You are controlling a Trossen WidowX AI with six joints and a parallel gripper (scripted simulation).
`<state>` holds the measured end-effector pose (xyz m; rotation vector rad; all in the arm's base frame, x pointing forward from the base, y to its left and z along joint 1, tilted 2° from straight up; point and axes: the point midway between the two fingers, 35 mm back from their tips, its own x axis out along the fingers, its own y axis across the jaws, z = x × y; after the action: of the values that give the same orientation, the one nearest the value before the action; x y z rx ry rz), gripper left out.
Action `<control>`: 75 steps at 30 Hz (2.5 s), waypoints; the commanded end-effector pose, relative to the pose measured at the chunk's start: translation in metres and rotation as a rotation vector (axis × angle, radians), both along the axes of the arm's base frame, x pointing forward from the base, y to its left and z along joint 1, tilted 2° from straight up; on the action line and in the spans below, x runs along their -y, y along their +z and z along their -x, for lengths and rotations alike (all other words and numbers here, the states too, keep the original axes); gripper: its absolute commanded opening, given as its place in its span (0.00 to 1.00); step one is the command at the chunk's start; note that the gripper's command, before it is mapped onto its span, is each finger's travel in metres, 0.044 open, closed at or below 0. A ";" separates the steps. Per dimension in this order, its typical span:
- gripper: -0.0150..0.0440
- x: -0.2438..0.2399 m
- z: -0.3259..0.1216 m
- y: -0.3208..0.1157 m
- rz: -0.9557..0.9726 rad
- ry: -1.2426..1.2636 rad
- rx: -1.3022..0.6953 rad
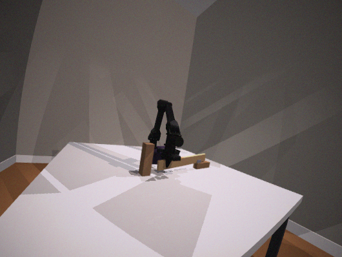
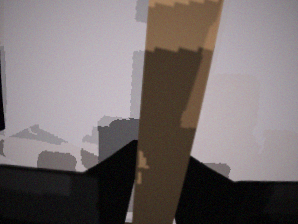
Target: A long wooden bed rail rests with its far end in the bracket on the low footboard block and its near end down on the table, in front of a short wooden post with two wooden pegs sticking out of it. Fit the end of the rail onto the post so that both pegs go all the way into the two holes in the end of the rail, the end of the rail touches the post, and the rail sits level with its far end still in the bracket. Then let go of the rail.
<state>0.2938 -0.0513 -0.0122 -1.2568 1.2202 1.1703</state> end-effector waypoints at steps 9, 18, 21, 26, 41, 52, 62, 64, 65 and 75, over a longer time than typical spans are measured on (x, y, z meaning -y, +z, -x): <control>0.25 -0.001 -0.005 0.012 -0.006 0.000 0.022; 0.25 -0.001 -0.005 0.017 -0.006 0.000 0.022; 0.25 -0.001 -0.005 0.018 -0.006 0.000 0.022; 0.25 -0.001 -0.005 0.021 -0.006 0.000 0.022; 0.25 -0.002 -0.005 0.028 -0.006 0.000 0.022; 0.25 -0.002 -0.004 0.034 -0.006 0.000 0.022; 0.25 -0.002 -0.004 0.032 -0.006 0.000 0.022; 0.25 -0.002 -0.004 0.031 -0.006 0.000 0.022; 0.25 -0.002 -0.004 0.031 -0.006 0.000 0.022; 0.25 -0.002 -0.003 0.027 -0.006 0.000 0.022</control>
<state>0.2961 -0.0500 0.0145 -1.2625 1.2057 1.1622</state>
